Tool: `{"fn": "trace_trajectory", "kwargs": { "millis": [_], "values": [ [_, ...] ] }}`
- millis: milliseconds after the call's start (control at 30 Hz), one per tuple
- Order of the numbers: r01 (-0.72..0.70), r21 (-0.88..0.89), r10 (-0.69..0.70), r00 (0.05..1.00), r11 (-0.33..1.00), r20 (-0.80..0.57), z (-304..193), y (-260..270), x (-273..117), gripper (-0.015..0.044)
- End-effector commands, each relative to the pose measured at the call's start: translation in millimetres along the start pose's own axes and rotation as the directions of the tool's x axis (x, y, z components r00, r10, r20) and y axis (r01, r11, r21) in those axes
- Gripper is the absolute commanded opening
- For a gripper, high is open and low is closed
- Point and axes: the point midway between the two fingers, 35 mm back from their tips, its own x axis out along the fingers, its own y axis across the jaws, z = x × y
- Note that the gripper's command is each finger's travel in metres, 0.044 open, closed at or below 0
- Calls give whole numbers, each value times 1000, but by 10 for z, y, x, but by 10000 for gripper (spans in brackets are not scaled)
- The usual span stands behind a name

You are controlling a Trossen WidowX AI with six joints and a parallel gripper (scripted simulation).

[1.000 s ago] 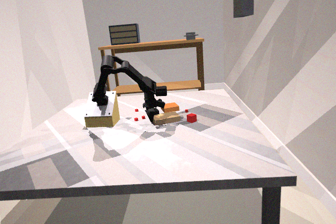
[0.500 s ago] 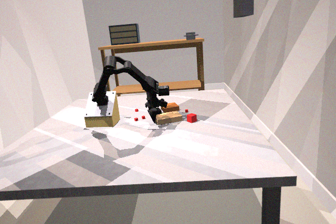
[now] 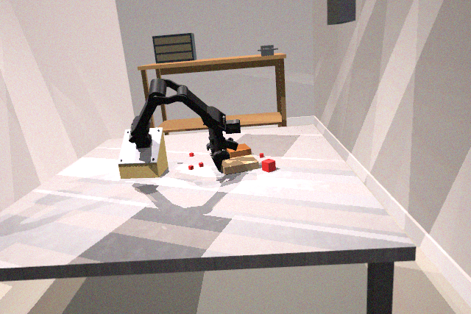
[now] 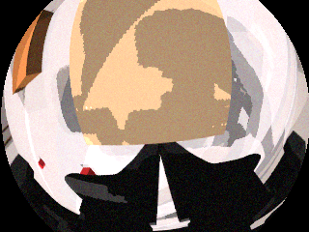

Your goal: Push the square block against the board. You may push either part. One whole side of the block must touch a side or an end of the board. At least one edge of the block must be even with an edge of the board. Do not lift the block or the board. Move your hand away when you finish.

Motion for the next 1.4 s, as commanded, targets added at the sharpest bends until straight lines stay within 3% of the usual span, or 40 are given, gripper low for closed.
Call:
{"fn": "trace_trajectory", "kwargs": {
  "millis": [0,700,1367],
  "values": [
    [0,14,0,1000,1000,10,75,-14,-8,0],
    [0,15,-1,1000,1000,11,268,7,-6,0],
    [0,14,0,1000,1000,9,-10,9,-1,0]
  ]
}}
